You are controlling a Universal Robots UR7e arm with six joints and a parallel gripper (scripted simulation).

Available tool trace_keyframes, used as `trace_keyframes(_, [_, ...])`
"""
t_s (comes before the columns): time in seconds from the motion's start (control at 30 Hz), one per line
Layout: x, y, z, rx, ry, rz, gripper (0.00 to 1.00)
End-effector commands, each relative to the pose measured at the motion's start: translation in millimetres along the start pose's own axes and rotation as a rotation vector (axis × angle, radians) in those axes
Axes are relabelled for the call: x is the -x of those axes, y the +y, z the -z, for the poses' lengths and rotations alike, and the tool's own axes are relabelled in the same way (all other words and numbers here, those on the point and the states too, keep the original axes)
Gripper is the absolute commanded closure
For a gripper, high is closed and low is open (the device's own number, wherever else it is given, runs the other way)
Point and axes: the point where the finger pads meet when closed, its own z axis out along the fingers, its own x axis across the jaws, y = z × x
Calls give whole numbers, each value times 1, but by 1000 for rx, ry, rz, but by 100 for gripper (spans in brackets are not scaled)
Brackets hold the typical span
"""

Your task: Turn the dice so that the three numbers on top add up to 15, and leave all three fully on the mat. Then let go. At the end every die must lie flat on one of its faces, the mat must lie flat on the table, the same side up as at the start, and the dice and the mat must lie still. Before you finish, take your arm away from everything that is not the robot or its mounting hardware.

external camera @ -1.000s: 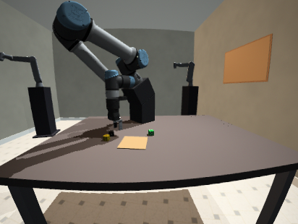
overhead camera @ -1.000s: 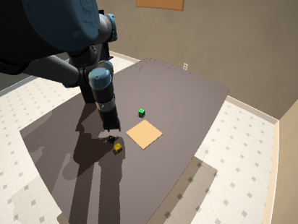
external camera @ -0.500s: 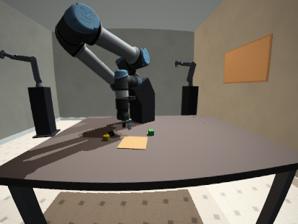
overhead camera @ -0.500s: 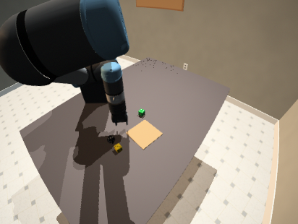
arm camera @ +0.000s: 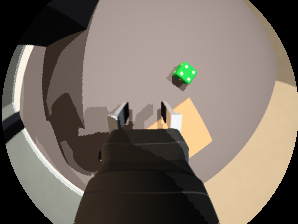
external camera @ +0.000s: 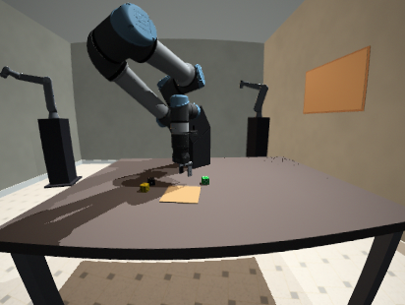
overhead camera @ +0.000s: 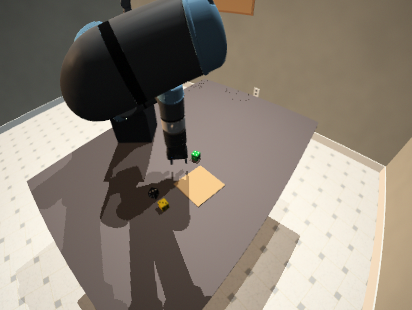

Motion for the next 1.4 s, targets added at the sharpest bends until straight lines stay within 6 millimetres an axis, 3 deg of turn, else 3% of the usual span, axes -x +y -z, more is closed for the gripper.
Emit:
trace_keyframes(0.0, [-14, -14, 0, 3, -3, -2, 0])
trace_keyframes(0.37, [-42, -42, 0, 3, -3, -2, 0])
trace_keyframes(0.73, [-56, -57, 0, 3, -3, -2, 0])
trace_keyframes(1.37, [-64, -66, 0, 3, -3, -2, 0])
